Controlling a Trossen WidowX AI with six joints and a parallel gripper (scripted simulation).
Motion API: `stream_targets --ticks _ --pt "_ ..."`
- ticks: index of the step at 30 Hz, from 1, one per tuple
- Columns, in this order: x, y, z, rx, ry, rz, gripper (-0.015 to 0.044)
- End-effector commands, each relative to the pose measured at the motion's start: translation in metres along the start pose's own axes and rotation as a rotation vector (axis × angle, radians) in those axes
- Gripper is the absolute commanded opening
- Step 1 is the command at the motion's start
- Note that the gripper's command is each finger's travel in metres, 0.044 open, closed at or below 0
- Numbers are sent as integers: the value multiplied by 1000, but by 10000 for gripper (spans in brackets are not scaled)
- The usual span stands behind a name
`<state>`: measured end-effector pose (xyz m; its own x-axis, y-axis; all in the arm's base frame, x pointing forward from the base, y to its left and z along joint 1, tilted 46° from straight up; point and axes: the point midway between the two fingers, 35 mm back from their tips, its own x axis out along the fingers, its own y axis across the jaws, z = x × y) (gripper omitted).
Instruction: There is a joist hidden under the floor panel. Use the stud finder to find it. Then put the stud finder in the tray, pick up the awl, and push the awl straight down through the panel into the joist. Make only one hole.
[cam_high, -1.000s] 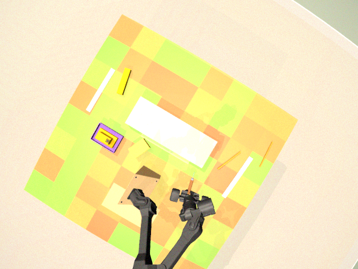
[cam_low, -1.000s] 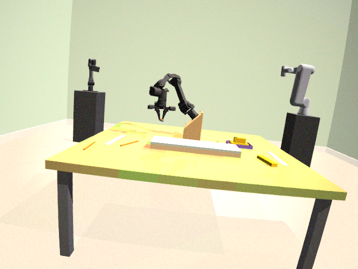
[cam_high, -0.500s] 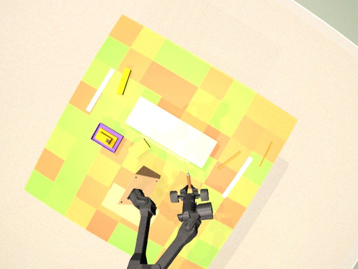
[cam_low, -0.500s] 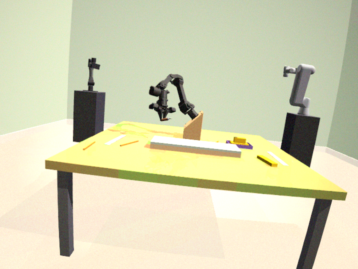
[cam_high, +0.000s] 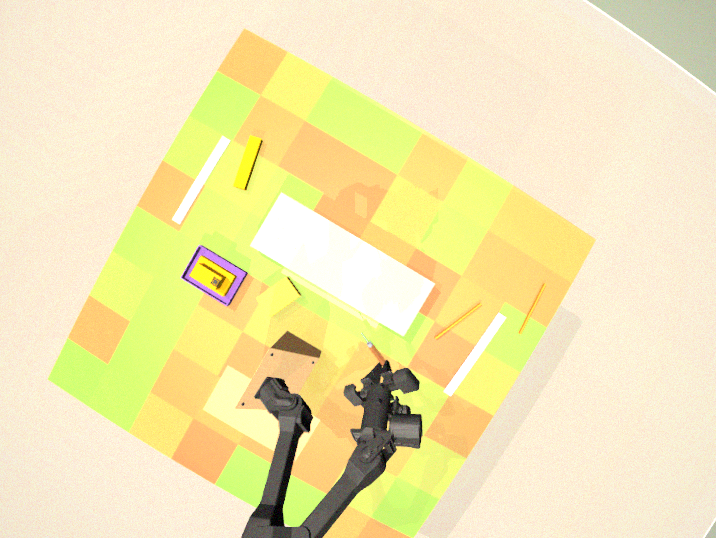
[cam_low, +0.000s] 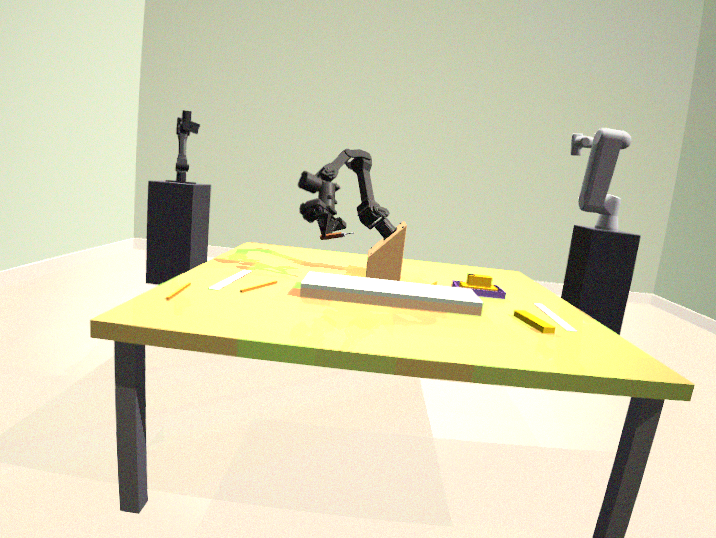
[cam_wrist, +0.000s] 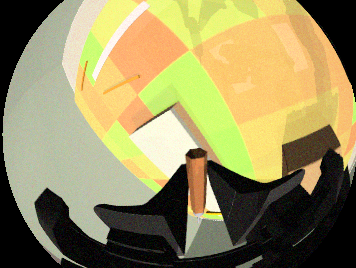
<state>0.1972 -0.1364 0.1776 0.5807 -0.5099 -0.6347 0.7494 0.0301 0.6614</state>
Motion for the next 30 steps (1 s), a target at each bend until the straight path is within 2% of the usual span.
stream_targets --ticks 1,16,30 --pt "-1 6 -4 -116 26 64 0" --pt "-9 29 -15 -604 30 315 0" --pt "-25 48 -25 -1081 -95 556 0"
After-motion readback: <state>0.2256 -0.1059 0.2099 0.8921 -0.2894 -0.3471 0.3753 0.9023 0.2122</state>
